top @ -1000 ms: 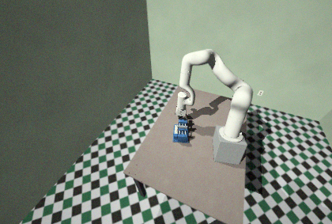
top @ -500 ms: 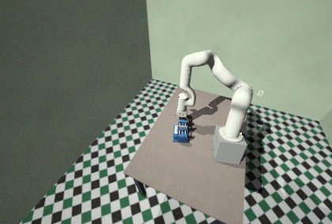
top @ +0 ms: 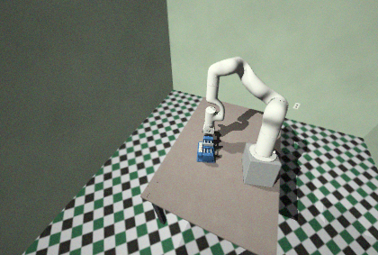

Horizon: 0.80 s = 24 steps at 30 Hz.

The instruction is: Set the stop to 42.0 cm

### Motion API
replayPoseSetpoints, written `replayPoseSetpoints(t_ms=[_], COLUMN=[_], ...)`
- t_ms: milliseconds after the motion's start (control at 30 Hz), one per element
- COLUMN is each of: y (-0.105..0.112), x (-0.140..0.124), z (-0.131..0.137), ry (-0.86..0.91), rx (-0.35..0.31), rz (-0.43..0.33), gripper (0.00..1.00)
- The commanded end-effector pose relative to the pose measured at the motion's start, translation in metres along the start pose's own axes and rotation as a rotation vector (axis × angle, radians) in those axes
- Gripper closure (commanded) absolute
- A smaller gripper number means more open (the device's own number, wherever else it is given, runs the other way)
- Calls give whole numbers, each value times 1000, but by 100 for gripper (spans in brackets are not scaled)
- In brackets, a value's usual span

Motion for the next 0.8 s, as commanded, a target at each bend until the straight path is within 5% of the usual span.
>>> replayPoseSetpoints(t_ms=[0, 300, 767], y=[1, 20, 44], x=[-1, -7, -5], z=[5, 25, 21], ry=[0, 0, 0], rx=[3, 3, 3], rz=[2, 2, 2], gripper=[94, 94, 94])
Point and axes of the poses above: the point where the finger pads meet when closed, its own y axis back along the fingers, its own z axis across the jaws, x = y × z, the point moved 7 cm from there along y, back along the fingers, and after that the axes turned 15 degrees about y, right-handed, at the moved point
